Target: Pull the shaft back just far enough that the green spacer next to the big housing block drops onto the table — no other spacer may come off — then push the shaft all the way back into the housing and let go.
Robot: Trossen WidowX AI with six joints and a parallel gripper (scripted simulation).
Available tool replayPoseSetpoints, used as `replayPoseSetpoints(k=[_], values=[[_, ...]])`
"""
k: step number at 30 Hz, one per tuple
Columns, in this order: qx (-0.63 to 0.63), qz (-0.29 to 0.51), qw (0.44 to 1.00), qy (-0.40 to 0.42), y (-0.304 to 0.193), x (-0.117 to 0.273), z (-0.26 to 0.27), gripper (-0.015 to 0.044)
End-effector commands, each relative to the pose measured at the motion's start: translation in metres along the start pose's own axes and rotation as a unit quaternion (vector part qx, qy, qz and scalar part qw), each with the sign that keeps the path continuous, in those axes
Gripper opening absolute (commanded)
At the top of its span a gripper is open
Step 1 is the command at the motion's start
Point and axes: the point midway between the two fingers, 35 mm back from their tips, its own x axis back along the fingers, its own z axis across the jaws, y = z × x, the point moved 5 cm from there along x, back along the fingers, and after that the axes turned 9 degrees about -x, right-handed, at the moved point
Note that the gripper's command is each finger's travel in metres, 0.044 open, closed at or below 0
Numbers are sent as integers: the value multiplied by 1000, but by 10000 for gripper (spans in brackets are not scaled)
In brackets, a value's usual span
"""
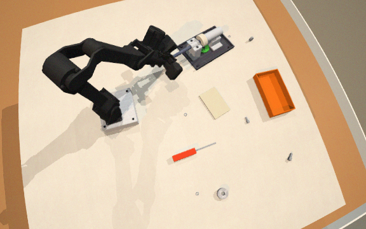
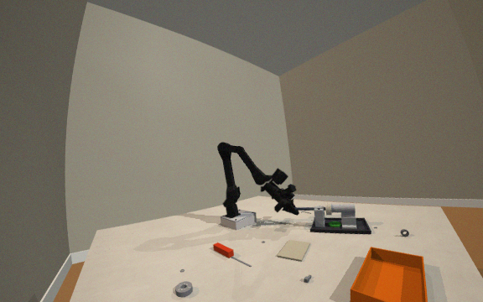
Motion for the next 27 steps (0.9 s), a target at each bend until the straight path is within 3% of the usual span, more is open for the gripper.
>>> replayPoseSetpoints(k=[1, 27], values=[[0, -4, 1000, 2, 3, 0, 1, 0], [0, -4, 1000, 2, 5, -2, 1, 0]])
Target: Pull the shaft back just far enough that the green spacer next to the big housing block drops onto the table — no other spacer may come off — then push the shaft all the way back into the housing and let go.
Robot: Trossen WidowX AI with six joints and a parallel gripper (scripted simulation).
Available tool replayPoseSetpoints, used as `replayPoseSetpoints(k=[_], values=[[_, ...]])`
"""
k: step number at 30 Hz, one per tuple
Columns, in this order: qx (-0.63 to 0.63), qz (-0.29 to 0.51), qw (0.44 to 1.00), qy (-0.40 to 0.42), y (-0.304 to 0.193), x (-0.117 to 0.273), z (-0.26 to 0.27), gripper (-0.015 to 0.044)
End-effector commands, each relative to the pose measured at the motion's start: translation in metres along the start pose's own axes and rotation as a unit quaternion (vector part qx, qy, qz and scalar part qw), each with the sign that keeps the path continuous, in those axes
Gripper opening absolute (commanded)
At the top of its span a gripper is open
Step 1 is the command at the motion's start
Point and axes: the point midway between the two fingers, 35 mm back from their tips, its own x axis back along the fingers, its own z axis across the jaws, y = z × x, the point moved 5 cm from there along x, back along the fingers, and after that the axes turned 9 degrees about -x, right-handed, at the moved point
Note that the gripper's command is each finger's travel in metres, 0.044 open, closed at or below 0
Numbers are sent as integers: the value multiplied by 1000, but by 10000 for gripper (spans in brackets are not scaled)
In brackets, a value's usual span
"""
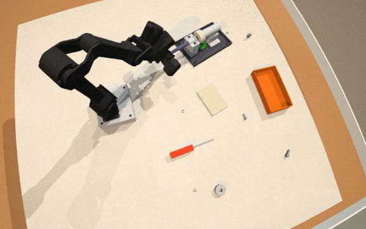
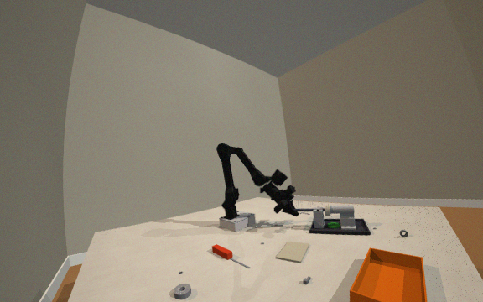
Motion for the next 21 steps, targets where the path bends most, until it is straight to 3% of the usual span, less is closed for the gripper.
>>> replayPoseSetpoints(k=[1, 21], values=[[0, -4, 1000, 3, 3, 0, 1, 0], [0, -4, 1000, 3, 5, -2, 1, 0]])
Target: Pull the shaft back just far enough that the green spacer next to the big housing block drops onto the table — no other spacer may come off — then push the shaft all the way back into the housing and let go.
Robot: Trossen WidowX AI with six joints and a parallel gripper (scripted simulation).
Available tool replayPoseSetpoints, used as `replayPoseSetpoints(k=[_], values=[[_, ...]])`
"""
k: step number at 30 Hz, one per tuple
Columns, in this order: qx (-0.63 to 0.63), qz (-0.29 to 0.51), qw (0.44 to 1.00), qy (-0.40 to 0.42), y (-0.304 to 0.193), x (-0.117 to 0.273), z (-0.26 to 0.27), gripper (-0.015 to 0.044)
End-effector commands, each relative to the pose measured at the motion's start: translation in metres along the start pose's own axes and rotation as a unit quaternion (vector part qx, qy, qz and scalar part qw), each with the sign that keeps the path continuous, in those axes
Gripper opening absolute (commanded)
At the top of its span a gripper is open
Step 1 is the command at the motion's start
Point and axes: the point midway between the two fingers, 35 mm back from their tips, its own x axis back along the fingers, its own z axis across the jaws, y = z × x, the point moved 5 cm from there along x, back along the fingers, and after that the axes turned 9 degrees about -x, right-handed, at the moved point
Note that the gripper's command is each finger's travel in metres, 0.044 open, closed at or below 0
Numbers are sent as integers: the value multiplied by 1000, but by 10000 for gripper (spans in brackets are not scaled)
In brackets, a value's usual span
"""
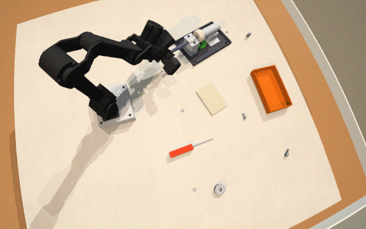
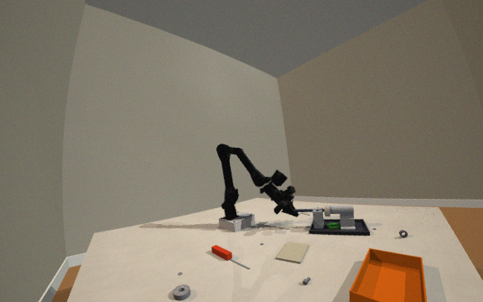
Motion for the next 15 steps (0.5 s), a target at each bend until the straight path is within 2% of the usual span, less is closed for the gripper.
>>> replayPoseSetpoints(k=[1, 15], values=[[0, -4, 1000, 3, 3, 0, 1, 0], [0, -4, 1000, 3, 4, -1, 1, 0]])
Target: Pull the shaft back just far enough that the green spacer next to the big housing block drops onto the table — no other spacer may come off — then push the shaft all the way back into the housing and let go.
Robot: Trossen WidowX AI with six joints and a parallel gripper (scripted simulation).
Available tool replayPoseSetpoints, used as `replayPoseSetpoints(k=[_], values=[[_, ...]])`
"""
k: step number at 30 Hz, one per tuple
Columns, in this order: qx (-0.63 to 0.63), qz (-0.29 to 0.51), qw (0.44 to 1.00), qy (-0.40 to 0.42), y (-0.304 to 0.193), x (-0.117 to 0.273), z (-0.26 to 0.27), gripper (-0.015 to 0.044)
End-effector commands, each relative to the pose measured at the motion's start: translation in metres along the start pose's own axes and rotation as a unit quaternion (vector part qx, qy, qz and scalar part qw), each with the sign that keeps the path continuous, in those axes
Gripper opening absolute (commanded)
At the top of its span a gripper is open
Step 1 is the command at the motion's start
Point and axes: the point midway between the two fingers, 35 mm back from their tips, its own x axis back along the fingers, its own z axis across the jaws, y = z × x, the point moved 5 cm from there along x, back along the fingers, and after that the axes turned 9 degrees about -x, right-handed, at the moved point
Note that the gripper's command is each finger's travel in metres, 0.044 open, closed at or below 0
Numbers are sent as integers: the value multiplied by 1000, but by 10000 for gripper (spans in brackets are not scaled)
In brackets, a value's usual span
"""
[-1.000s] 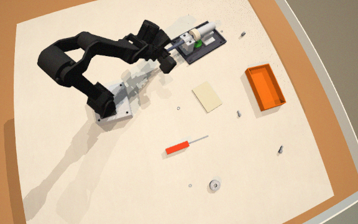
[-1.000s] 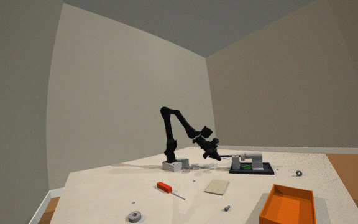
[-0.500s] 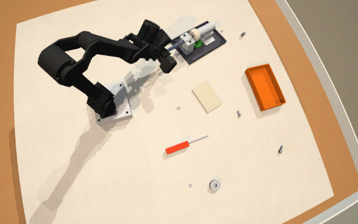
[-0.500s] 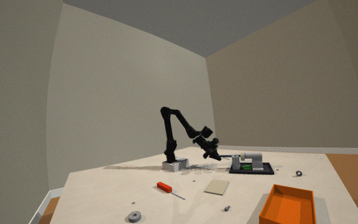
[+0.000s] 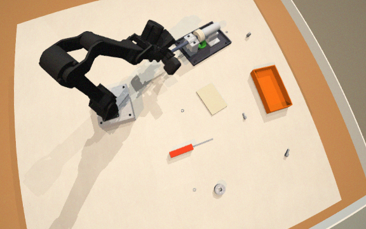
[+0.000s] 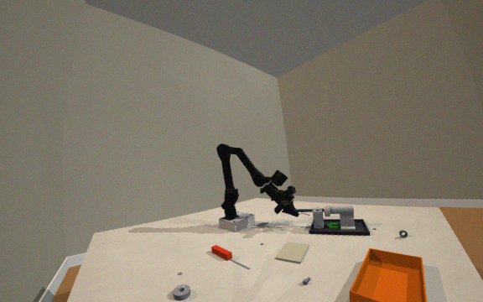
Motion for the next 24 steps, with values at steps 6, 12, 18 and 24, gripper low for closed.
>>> replayPoseSetpoints(k=[6, 12, 18, 24], values=[[1, -4, 1000, 3, 4, -1, 1, 0], [1, -4, 1000, 3, 4, -1, 1, 0], [1, -4, 1000, 3, 4, -2, 2, 0], [1, -4, 1000, 3, 5, -2, 2, 0]])
